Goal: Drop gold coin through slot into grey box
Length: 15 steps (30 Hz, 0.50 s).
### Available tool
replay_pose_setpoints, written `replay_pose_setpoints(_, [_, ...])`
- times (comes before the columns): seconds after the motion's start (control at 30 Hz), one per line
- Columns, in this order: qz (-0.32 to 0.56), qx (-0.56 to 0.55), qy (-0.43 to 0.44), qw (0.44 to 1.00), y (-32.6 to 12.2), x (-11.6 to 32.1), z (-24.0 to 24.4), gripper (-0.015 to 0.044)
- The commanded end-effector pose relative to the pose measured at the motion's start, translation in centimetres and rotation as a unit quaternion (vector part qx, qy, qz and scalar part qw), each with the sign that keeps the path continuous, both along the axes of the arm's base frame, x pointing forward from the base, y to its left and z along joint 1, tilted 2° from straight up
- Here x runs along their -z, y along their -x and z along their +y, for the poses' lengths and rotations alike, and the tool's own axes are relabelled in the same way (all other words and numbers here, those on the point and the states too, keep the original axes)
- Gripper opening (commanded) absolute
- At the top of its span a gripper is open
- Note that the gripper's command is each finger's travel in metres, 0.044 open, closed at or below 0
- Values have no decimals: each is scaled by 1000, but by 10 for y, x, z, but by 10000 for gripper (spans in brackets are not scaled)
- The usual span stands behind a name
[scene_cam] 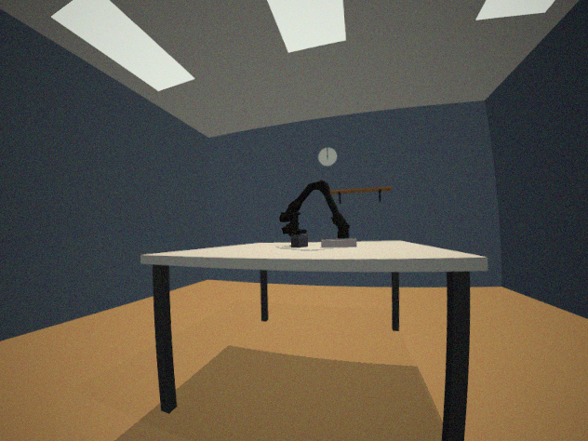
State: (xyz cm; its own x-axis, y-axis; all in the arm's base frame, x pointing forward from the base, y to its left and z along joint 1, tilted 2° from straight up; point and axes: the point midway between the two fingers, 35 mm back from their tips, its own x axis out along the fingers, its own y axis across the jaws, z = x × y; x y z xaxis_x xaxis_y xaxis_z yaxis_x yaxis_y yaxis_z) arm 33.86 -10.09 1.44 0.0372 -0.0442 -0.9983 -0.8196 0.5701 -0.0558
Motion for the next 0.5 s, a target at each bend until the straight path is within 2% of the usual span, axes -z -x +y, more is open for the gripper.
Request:
replay_pose_setpoints(0.0, [-1,-2,-2,1000,0,1,0,0])
replay_pose_setpoints(0.47, [-1,-2,-2,1000,-2,-23,1,0])
